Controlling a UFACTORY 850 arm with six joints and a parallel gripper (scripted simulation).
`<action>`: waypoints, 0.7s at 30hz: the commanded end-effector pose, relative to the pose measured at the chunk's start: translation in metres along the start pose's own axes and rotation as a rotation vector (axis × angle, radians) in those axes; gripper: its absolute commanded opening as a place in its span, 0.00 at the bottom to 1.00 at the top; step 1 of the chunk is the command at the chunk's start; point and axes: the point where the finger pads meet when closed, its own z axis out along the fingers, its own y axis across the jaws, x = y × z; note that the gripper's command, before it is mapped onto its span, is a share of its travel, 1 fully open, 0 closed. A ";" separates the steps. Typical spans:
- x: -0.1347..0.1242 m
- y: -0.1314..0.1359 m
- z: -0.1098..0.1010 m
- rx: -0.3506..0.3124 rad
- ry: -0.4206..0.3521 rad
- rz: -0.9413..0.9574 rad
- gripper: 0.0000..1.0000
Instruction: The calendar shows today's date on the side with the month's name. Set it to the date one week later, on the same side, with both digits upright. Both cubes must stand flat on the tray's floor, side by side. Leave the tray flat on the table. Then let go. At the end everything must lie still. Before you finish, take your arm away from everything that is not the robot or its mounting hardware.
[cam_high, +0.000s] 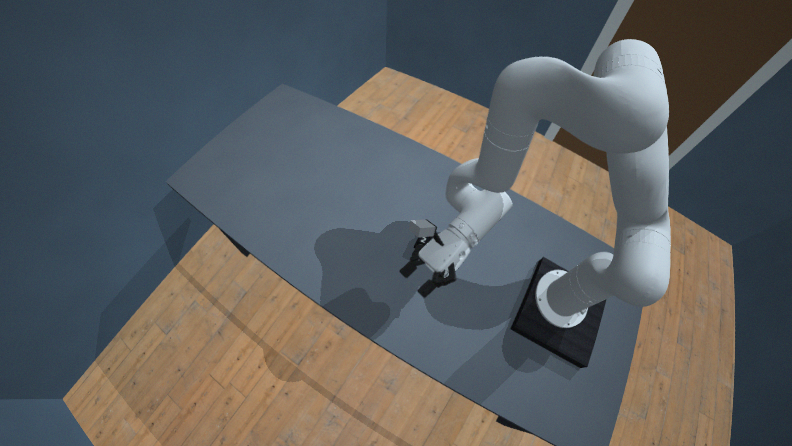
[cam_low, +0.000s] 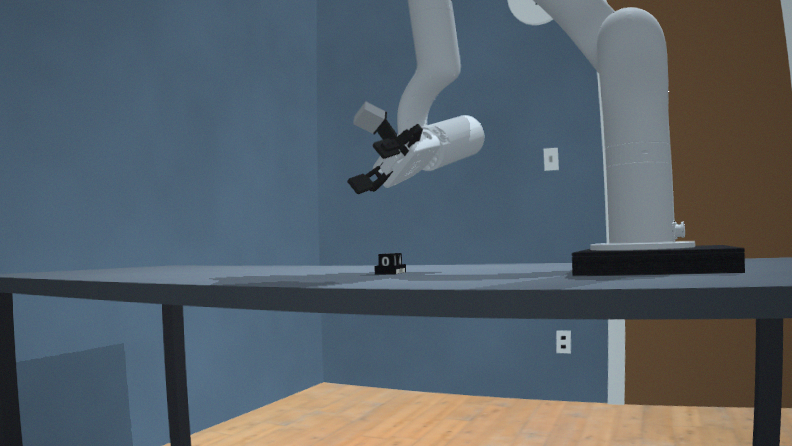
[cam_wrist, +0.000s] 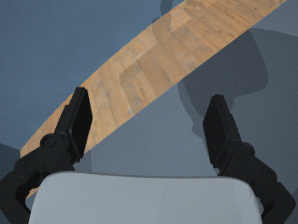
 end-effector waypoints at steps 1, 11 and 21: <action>-0.015 -0.015 0.000 0.082 -0.107 -0.110 1.00; -0.037 -0.030 -0.008 0.193 -0.255 -0.278 1.00; -0.060 -0.035 -0.023 0.306 -0.404 -0.471 1.00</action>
